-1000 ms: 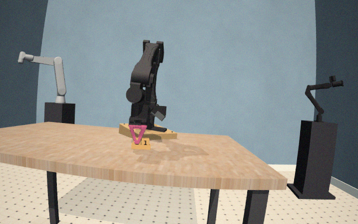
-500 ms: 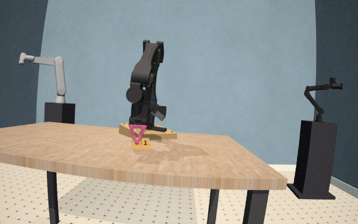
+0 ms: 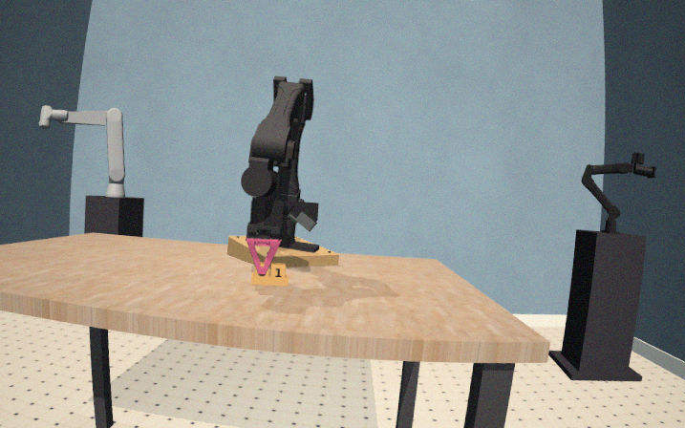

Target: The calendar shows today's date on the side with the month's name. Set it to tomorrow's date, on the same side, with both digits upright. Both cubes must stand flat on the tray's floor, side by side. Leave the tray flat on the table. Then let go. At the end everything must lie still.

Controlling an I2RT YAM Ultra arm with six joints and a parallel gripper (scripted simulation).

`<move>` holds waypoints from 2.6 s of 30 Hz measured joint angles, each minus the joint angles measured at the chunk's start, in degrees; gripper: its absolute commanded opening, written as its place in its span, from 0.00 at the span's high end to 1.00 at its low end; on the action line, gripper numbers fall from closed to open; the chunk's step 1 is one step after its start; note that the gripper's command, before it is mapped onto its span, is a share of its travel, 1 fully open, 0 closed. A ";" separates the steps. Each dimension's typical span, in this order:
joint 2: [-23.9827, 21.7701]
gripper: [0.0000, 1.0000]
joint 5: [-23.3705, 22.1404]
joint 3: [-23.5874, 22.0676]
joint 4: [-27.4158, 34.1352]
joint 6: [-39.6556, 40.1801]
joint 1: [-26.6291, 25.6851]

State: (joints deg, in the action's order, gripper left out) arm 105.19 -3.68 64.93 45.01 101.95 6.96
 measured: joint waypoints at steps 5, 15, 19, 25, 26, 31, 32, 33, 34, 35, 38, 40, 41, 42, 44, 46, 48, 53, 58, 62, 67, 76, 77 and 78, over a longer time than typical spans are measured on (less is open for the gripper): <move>0.00 0.74 0.00 0.00 0.00 0.00 0.00; -0.02 0.74 0.00 0.07 0.66 0.00 0.00; -1.55 0.74 0.00 1.66 3.72 0.15 0.00; -6.23 0.74 0.00 8.28 11.50 0.61 -0.68; -6.82 0.74 0.00 9.38 12.52 0.68 -0.76; -7.28 0.74 0.00 12.94 17.31 0.98 -0.92; -7.28 0.74 0.00 13.46 18.18 1.01 -0.96; -7.28 0.74 0.00 13.88 18.88 1.03 -1.01; -7.28 0.74 0.00 14.16 19.45 1.05 -1.01; -7.28 0.74 0.00 14.34 19.91 1.05 -0.98; -7.26 0.74 0.00 14.34 20.92 1.05 -1.01; -7.28 0.74 0.00 14.36 21.29 1.05 -1.01; -7.26 0.74 0.00 14.34 21.42 1.05 -1.01; -7.26 0.74 0.00 14.36 21.53 1.05 -1.01; -7.26 0.74 0.00 14.36 21.66 1.05 -1.01; -7.26 0.74 0.00 14.36 21.77 1.05 -1.01; -7.26 0.74 0.00 14.36 21.86 0.90 -1.01; -7.19 0.74 0.00 14.29 21.88 -0.90 -1.40; -5.16 0.74 -0.02 14.27 21.92 -6.21 -2.27; -3.72 0.74 -0.02 14.27 21.88 -11.76 -3.26; -3.82 0.74 -0.07 15.34 21.99 -20.46 -4.15; -3.80 0.74 -0.11 16.00 22.01 -36.37 -6.19; -3.80 0.74 -0.11 16.06 22.01 -37.68 -6.36; -3.80 0.74 -0.11 16.09 22.01 -38.71 -6.47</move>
State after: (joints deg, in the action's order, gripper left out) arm 101.38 -3.79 81.01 67.02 63.24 0.49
